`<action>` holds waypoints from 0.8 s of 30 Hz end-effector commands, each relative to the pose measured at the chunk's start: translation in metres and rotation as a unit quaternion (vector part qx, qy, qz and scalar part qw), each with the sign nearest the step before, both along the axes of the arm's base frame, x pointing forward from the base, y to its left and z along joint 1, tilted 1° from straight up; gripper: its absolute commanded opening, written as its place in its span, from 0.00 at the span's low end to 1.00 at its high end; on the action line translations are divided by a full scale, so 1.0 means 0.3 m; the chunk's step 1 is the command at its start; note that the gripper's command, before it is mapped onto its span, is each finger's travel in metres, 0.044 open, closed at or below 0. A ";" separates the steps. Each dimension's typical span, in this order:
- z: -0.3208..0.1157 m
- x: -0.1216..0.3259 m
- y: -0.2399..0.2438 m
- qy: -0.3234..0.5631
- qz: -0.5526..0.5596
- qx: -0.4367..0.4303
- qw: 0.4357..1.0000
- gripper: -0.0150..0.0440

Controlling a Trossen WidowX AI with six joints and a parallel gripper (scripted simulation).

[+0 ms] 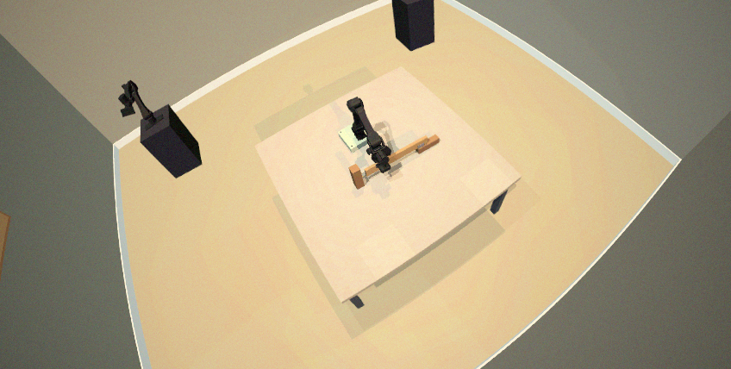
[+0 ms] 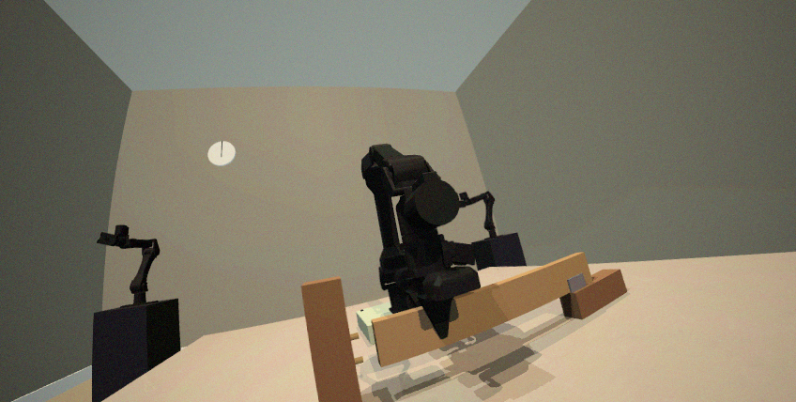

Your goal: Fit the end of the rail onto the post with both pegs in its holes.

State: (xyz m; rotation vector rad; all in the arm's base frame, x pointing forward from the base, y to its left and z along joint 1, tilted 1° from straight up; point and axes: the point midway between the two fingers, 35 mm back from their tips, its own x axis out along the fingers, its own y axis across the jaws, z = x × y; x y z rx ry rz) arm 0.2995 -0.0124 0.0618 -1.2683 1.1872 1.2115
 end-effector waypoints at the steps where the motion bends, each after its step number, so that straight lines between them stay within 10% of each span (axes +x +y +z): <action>1: -0.003 0.002 -0.008 -0.001 0.001 -0.001 1.000 0.25; 24: -0.002 0.003 -0.029 -0.001 0.001 -0.001 1.000 0.25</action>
